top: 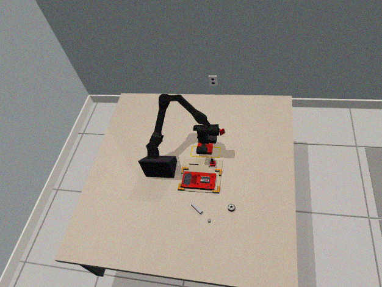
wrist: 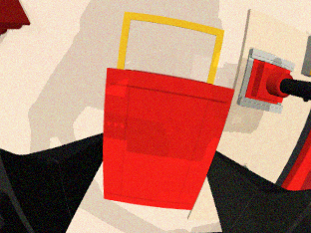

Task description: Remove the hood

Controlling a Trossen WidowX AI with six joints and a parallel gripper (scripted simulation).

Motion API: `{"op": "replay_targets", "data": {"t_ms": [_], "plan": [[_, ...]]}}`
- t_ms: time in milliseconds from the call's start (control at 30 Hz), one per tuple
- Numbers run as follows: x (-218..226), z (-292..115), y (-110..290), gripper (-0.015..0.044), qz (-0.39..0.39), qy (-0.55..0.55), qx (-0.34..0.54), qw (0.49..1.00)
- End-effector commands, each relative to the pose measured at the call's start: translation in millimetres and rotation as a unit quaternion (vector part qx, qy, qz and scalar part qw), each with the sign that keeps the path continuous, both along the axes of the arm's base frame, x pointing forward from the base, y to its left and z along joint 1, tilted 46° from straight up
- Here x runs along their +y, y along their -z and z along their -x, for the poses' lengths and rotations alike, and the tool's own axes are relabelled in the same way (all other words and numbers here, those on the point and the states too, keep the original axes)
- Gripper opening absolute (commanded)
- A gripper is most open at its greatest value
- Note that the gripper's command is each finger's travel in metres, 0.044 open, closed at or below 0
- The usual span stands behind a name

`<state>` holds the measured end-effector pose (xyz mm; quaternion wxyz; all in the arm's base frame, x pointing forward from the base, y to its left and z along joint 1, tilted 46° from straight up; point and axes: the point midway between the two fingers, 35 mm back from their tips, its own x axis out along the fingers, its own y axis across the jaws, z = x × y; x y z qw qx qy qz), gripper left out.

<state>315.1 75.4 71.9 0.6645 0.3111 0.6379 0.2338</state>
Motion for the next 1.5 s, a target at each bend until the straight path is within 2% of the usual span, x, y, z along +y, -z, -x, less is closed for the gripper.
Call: {"op": "replay_targets", "data": {"t_ms": [0,1467], "plan": [[2.6,0.0,1.5,0.0,-0.003,0.002,0.001,1.0],[17.6,-1.3,15.6,0.0,-0.004,0.002,0.001,1.0]]}}
